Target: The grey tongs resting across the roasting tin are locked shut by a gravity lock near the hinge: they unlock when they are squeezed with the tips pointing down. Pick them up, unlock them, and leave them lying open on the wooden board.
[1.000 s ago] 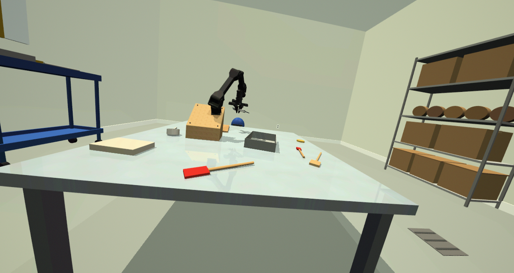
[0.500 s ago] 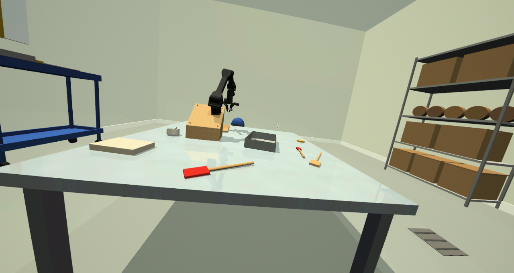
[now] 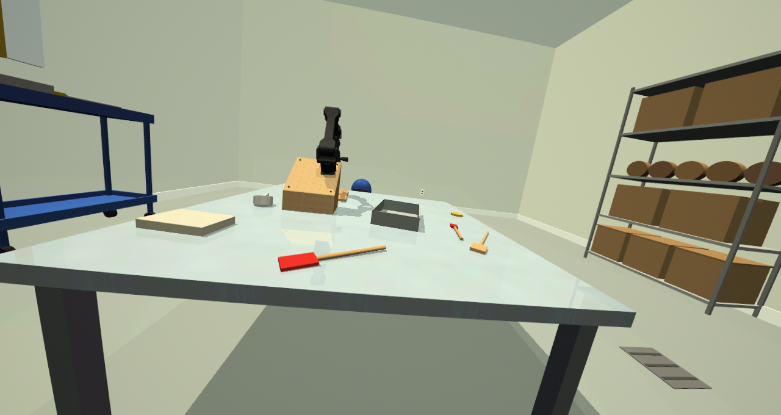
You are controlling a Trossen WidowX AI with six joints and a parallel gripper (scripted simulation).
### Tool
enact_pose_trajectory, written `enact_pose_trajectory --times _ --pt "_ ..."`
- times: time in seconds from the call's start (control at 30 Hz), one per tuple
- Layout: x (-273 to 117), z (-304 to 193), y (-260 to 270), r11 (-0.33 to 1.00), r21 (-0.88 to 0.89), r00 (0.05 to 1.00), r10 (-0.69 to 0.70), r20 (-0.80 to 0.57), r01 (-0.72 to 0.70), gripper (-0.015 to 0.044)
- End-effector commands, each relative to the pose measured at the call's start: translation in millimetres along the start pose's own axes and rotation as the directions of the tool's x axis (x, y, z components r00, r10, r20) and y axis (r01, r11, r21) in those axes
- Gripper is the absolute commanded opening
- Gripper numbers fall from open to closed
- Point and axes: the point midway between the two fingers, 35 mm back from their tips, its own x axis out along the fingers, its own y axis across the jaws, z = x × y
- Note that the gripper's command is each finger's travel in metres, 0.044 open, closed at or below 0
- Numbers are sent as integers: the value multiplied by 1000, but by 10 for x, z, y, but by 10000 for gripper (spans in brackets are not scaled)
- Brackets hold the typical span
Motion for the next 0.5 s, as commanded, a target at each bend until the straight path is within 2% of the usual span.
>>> enact_pose_trajectory --times 0.0,0.27,0.47 --pt "2 24 83 999 34 1000 5 1 -5 -150" --pt "4 26 83 999 34 1000 5 3 -5 -150" --pt "33 83 79 1000 31 997 -2 73 0 -150"
